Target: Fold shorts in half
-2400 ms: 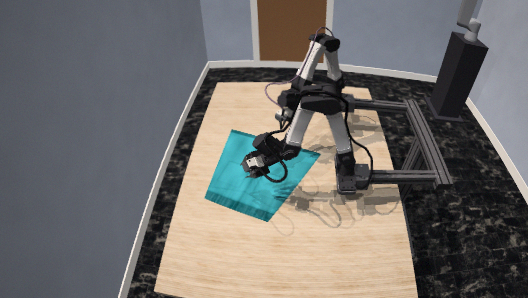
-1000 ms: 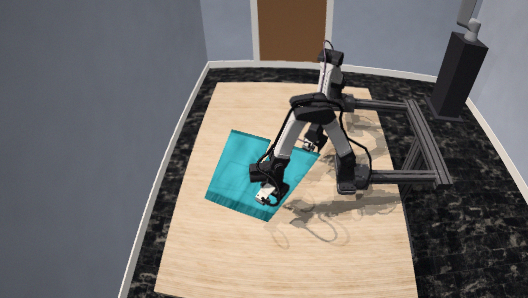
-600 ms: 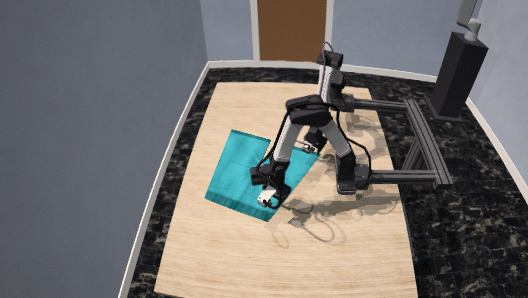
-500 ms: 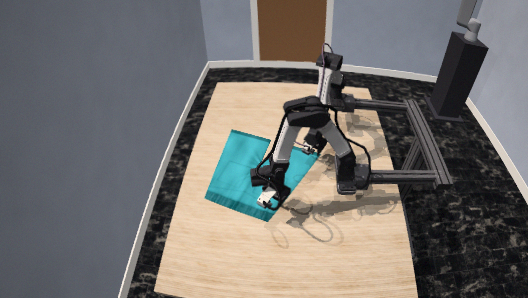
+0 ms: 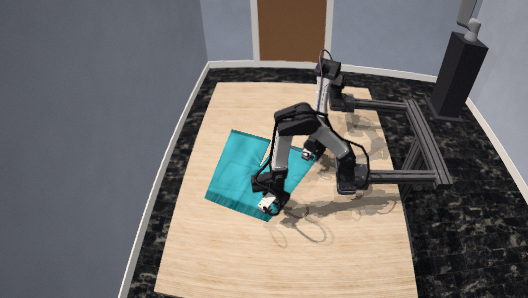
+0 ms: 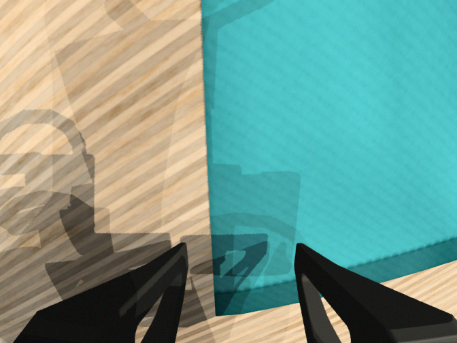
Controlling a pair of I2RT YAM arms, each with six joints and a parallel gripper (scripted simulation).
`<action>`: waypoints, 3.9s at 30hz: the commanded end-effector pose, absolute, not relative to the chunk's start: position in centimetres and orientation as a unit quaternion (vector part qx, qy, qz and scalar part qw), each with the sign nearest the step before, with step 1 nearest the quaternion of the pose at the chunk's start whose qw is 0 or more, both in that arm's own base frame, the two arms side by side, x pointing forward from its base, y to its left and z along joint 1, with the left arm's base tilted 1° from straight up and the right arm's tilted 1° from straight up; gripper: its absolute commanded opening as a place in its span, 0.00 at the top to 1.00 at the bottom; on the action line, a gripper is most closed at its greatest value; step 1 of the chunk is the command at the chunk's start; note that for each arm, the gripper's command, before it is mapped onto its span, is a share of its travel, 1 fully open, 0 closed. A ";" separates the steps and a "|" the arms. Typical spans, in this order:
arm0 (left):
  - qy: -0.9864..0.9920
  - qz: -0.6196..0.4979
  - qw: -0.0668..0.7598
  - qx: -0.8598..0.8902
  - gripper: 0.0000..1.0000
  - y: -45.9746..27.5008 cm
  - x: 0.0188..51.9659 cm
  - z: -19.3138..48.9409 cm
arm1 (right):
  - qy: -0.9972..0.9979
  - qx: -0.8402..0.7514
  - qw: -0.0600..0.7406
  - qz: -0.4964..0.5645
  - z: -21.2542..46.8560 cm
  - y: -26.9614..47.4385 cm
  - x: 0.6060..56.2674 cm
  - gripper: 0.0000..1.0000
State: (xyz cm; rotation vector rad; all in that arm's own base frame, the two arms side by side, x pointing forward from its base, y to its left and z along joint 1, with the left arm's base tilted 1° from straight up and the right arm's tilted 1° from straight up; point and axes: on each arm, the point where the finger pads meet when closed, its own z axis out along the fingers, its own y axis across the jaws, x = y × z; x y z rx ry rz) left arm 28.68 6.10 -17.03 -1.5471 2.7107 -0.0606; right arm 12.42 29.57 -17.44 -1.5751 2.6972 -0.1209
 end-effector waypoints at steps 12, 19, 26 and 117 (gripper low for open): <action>0.870 -0.025 0.039 -0.491 0.44 6.6 30.6 -17.3 | 0.862 -0.506 0.019 -0.036 -18.1 30.0 12.7 0.44; 0.869 -0.026 0.037 -0.493 0.44 6.6 30.2 -17.9 | 0.862 -0.506 0.028 -0.030 -18.8 30.9 13.1 0.44; 0.870 -0.029 0.042 -0.490 0.44 6.6 30.7 -18.4 | 0.862 -0.506 0.029 -0.029 -19.3 30.8 13.1 0.44; 0.870 -0.091 0.047 -0.483 0.85 3.7 31.9 -20.2 | 0.861 -0.494 0.020 -0.114 -21.2 25.9 14.2 0.85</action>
